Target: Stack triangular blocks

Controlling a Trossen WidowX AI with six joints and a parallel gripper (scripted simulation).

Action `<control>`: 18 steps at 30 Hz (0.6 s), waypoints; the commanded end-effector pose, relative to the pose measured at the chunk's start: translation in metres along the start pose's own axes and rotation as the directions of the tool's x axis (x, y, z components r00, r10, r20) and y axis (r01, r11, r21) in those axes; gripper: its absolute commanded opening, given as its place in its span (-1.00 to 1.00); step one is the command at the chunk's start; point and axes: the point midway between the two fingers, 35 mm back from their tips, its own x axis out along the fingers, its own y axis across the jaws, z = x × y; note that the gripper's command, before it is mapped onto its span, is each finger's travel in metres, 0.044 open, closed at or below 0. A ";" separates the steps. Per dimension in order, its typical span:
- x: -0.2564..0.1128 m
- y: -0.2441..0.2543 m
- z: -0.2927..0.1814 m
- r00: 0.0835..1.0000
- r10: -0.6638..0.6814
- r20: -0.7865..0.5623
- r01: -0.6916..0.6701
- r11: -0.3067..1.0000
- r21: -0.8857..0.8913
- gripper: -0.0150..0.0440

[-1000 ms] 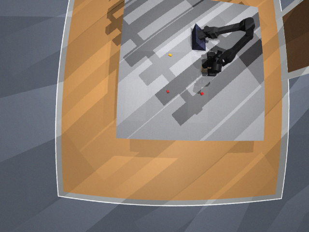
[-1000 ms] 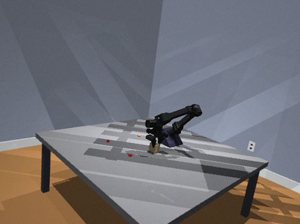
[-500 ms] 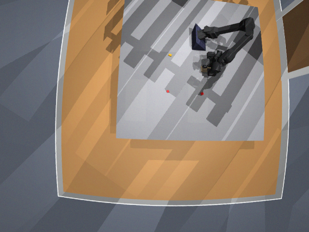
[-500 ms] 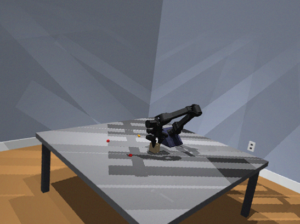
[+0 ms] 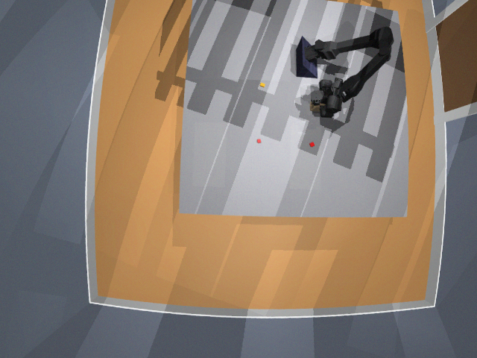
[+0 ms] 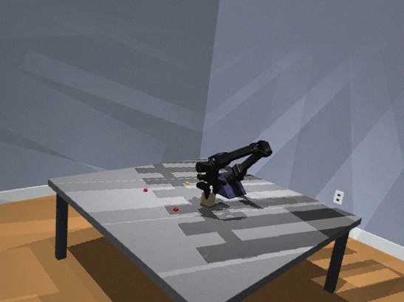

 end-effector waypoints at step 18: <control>0.002 0.000 0.000 1.000 0.001 -0.005 -0.001 1.000 0.003 -0.49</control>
